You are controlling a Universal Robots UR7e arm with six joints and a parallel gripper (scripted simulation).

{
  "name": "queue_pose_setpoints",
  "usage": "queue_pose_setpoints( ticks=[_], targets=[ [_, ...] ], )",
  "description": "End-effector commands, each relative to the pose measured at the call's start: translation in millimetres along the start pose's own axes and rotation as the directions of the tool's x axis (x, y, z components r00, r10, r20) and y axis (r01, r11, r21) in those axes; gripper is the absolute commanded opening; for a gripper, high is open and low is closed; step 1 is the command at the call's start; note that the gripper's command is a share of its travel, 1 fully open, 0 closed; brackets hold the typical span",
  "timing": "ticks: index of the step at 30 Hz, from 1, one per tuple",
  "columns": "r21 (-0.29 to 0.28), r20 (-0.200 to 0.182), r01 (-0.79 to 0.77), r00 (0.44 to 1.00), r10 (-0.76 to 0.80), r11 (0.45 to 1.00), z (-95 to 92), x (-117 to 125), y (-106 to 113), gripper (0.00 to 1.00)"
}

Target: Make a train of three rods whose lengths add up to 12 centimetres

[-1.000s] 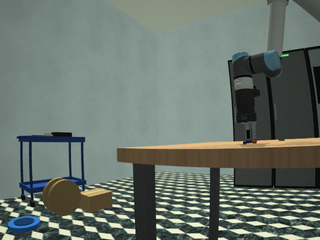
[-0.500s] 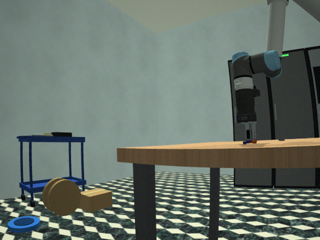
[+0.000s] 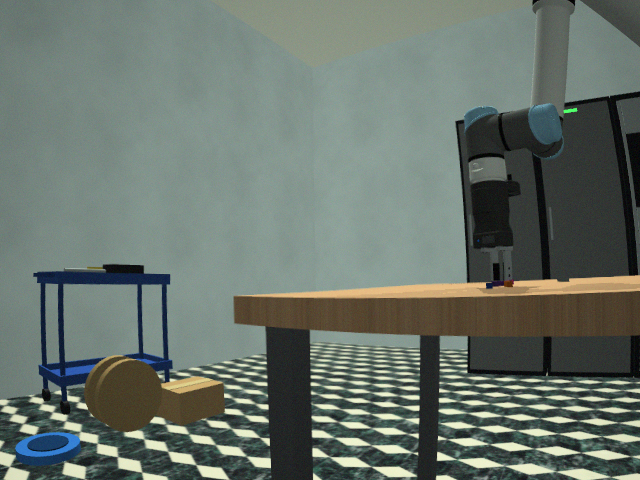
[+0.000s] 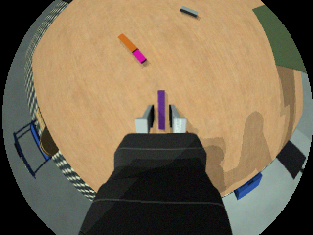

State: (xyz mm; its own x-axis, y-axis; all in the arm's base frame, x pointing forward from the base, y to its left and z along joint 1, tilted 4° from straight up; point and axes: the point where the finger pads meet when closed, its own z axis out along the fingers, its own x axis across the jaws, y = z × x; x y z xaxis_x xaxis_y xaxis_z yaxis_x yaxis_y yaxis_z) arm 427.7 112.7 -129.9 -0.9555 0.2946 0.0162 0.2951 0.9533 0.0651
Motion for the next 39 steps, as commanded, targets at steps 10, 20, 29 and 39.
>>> queue_pose_setpoints(
  ticks=[10, 20, 29, 39],
  targets=[
    [0.0, 0.001, 0.0, 1.0, 0.0, 1.0, 9.5, -0.4, 0.1, 0.54],
    [0.0, 0.001, 0.0, 1.0, 0.0, 1.0, 10.1, -0.4, 0.1, 0.54],
    [0.0, 0.001, 0.0, 1.0, 0.0, 1.0, 10.1, -0.4, 0.1, 0.54],
    [0.0, 0.001, 0.0, 1.0, 0.0, 1.0, 10.1, -0.4, 0.1, 0.54]
  ],
)
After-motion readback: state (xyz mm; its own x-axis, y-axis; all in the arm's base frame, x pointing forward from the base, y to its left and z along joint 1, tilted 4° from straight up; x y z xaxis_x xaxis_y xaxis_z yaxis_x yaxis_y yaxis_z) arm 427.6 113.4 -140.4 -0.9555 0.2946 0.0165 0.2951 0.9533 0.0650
